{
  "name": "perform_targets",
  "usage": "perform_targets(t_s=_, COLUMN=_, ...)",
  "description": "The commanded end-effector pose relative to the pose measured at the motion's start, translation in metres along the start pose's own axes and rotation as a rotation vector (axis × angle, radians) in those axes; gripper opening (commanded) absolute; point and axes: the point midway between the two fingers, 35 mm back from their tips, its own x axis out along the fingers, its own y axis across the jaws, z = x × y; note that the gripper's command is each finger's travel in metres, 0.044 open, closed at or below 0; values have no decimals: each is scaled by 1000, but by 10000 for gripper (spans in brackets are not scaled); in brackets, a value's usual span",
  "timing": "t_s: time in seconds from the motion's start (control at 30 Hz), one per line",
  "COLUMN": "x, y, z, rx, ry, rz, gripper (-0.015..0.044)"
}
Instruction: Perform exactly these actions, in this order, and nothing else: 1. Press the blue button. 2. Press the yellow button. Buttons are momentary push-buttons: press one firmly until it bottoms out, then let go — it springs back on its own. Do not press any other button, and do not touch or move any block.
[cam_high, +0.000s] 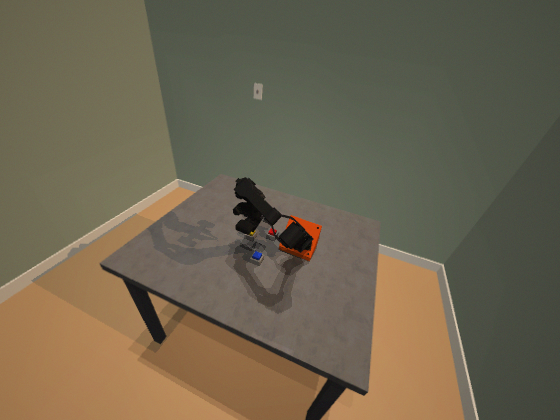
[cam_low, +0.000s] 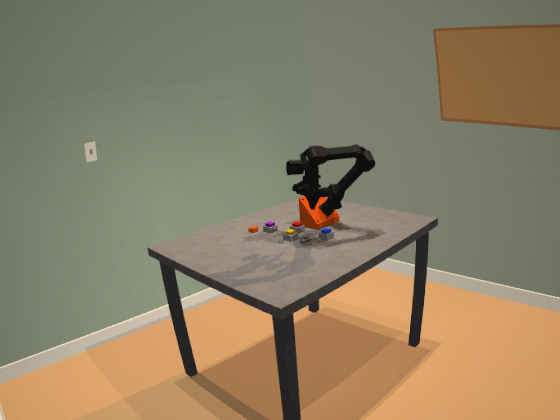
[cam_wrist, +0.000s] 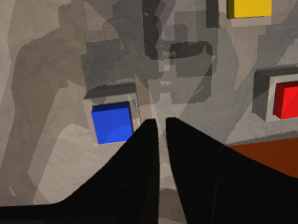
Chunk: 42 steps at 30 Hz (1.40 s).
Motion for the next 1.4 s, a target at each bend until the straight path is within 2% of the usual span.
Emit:
perform_targets(t_s=0.0, x=2, y=-37, z=29, rx=-21, ry=13, rz=7, gripper=20)
perform_targets(t_s=0.2, x=10, y=-86, z=59, rx=-50, ry=24, rz=21, gripper=20)
perform_targets(t_s=0.33, x=12, y=-86, z=59, rx=-50, ry=24, rz=21, gripper=20)
perform_targets(t_s=0.5, x=69, y=-85, z=57, rx=-51, ry=23, rz=23, gripper=20)
perform_targets(t_s=1.37, x=103, y=-84, z=56, rx=-51, ry=22, rz=25, gripper=20)
